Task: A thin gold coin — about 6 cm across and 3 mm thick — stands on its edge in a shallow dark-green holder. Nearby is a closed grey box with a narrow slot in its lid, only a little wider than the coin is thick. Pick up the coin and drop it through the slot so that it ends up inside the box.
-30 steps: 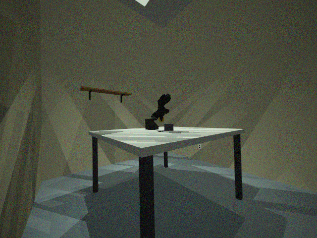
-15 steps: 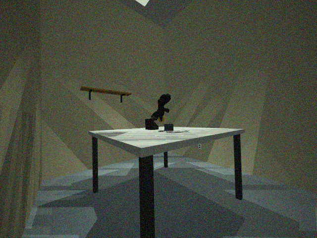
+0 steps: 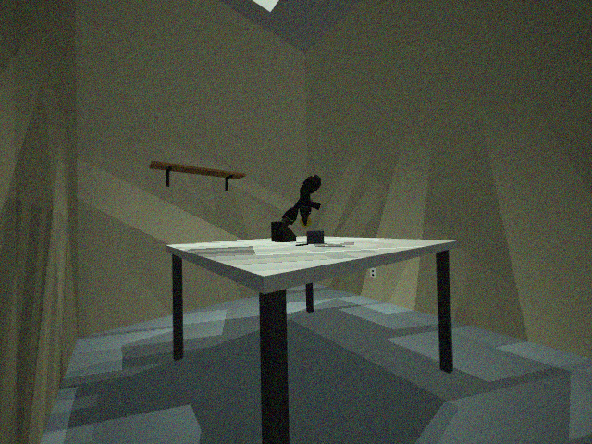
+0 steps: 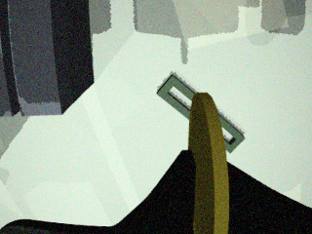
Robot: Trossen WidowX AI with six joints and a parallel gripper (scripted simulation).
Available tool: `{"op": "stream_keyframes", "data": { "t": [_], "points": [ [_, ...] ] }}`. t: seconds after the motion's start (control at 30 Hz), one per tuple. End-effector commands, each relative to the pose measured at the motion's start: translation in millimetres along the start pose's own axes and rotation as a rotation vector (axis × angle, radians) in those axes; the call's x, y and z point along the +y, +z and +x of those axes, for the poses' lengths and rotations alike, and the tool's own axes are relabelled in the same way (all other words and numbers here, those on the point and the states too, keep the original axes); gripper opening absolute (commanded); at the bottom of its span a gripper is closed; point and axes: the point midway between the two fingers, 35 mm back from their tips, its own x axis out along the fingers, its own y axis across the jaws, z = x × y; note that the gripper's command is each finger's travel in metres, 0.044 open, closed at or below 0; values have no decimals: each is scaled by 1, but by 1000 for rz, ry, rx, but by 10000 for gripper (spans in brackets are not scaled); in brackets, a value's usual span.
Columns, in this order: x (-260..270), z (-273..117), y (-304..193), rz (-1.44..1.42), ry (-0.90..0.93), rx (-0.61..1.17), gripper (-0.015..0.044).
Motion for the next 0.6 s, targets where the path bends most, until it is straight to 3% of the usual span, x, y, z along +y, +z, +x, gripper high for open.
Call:
{"op": "stream_keyframes", "data": {
  "t": [0.0, 0.57],
  "points": [
    [8, 1, 6, 4, 4, 0, 0],
    [44, 1, 32, 4, 4, -3, 0]
  ]
}}
